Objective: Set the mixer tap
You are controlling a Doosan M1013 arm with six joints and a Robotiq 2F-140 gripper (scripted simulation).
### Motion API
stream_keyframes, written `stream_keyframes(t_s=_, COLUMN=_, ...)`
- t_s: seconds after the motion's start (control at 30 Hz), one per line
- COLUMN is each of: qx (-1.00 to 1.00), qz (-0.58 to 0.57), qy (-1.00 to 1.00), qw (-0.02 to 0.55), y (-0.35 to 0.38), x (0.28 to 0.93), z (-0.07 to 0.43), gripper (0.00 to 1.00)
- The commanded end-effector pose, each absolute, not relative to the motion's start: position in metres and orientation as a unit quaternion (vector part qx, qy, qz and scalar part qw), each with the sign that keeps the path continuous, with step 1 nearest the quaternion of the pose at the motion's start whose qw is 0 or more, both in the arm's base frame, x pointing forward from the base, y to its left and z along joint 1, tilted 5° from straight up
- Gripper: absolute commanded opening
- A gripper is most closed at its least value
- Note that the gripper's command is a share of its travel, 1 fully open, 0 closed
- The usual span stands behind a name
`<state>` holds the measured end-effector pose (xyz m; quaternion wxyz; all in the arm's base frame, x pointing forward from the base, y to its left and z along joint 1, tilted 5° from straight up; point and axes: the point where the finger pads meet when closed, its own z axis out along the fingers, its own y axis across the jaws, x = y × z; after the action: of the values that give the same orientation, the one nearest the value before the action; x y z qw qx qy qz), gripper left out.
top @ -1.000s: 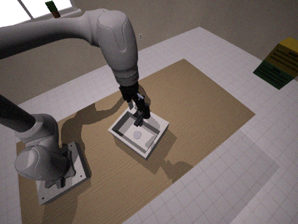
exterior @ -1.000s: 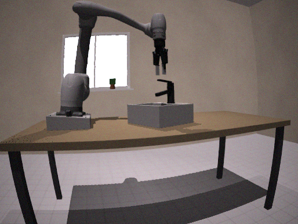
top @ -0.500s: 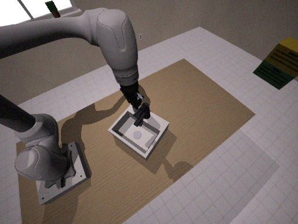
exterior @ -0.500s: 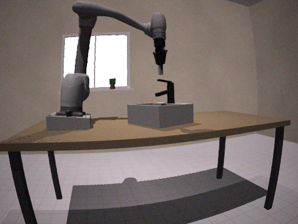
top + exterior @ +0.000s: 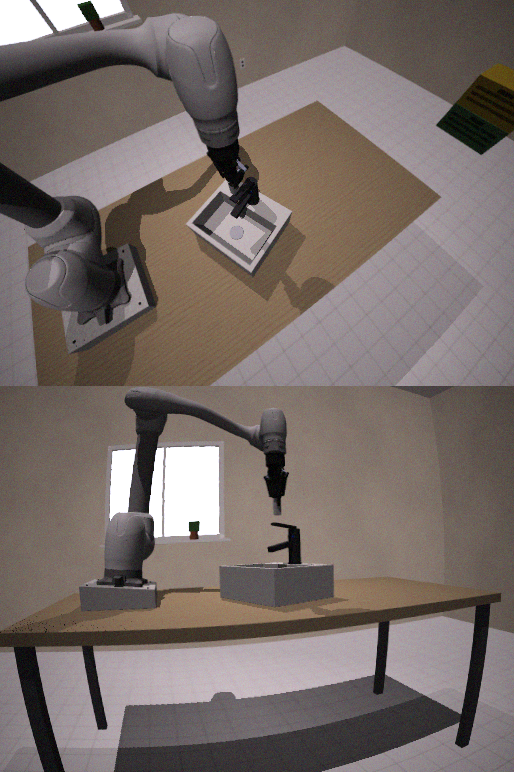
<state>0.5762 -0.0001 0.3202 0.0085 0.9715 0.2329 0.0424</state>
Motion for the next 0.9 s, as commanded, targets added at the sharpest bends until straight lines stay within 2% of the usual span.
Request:
stream_keyframes(t_s=0.0, qx=0.972, qz=0.042, qy=0.233, qw=0.008, y=-0.0001, x=0.5761, z=0.3203, gripper=0.0)
stream_keyframes(t_s=0.5, qx=0.974, qz=0.043, qy=0.223, qw=0.008, y=-0.0001, x=0.5761, z=0.3205, gripper=0.0)
stream_keyframes(t_s=0.87, qx=0.996, qz=0.043, qy=0.073, qw=0.001, y=-0.0002, x=0.5759, z=0.3236, gripper=0.0)
